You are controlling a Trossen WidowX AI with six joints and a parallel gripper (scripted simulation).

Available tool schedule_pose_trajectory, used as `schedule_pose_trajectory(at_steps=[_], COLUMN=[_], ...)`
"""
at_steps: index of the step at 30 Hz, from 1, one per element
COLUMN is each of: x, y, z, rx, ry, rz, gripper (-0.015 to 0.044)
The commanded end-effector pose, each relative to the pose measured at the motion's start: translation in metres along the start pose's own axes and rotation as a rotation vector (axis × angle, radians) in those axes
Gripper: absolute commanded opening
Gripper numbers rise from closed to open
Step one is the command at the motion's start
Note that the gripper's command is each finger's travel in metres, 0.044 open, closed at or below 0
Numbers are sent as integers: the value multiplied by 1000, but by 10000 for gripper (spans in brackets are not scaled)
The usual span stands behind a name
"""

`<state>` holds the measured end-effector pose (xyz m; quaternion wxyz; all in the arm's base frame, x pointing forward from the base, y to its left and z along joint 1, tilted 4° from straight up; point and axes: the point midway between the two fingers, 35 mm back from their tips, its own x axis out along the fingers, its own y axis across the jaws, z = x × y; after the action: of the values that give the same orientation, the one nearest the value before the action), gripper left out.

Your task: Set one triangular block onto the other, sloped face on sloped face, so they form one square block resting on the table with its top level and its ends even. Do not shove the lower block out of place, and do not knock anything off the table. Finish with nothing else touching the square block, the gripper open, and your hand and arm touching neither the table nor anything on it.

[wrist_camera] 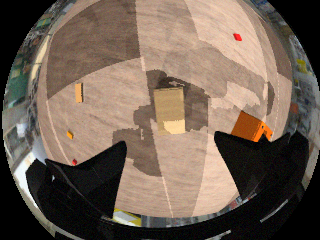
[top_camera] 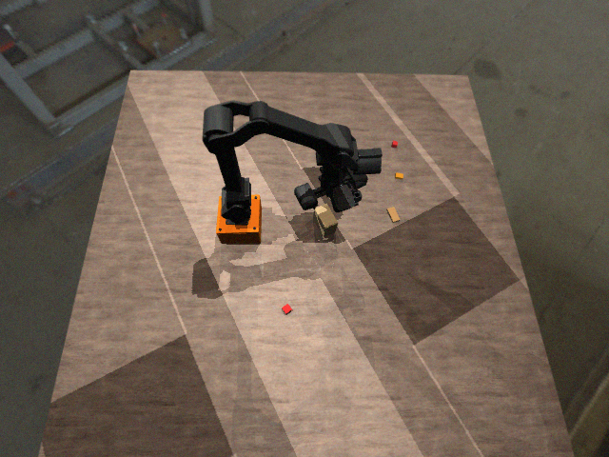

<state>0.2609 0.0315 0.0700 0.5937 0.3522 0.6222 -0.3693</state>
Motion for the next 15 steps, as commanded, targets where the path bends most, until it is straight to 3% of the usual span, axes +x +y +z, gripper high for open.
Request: schedule_pose_trajectory(at_steps=[1,15], x=[-20,-17], y=[-4,0], z=[-2,0], rx=[-2,0], ry=[1,-6], rz=[-1,16], gripper=[440,440])
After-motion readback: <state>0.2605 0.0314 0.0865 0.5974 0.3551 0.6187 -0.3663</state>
